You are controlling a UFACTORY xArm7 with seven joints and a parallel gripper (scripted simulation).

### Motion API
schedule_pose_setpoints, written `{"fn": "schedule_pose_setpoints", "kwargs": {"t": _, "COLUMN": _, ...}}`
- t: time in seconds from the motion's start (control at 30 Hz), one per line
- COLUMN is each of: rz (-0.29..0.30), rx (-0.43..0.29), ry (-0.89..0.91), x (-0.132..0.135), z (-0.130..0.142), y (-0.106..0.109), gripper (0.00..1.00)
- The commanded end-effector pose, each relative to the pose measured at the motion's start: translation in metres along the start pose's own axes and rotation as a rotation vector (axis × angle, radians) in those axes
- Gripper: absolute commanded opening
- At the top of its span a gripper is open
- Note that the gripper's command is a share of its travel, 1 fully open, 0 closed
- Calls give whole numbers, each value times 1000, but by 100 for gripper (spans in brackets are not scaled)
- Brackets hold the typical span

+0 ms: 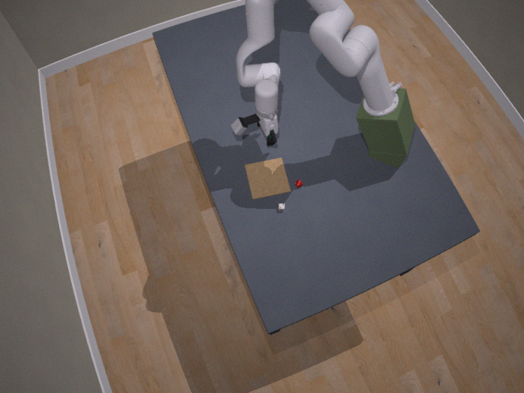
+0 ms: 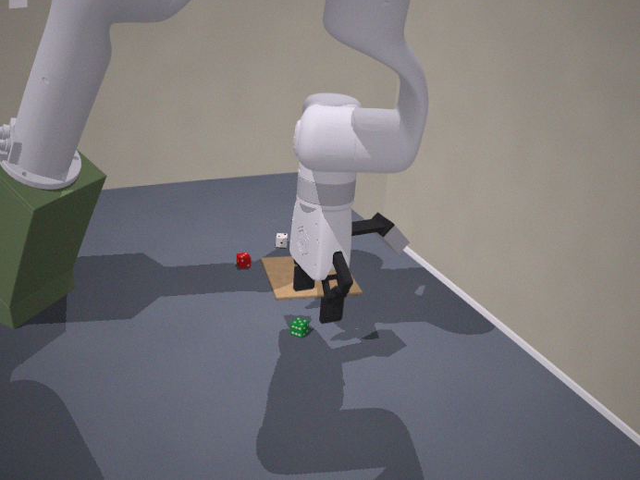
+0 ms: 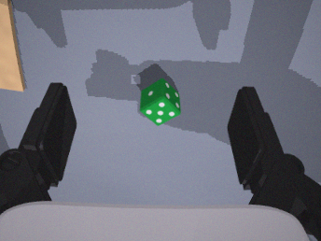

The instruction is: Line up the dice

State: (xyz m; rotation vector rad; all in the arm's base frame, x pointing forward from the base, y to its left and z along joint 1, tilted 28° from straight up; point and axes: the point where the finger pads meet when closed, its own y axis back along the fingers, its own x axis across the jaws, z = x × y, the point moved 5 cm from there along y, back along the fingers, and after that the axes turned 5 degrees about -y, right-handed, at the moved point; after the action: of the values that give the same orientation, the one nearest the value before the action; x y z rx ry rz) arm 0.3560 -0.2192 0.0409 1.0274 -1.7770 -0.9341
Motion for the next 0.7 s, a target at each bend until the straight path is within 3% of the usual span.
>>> {"fn": "schedule_pose_setpoints", "kwargs": {"t": 0.0, "rz": 0, "rx": 2, "ry": 1, "x": -7, "z": 0, "y": 1, "gripper": 100}}
{"fn": "schedule_pose_setpoints", "kwargs": {"t": 0.27, "rz": 0, "rx": 2, "ry": 1, "x": -37, "z": 4, "y": 1, "gripper": 100}}
{"fn": "schedule_pose_setpoints", "kwargs": {"t": 0.67, "rz": 0, "rx": 2, "ry": 1, "x": -146, "z": 19, "y": 1, "gripper": 100}}
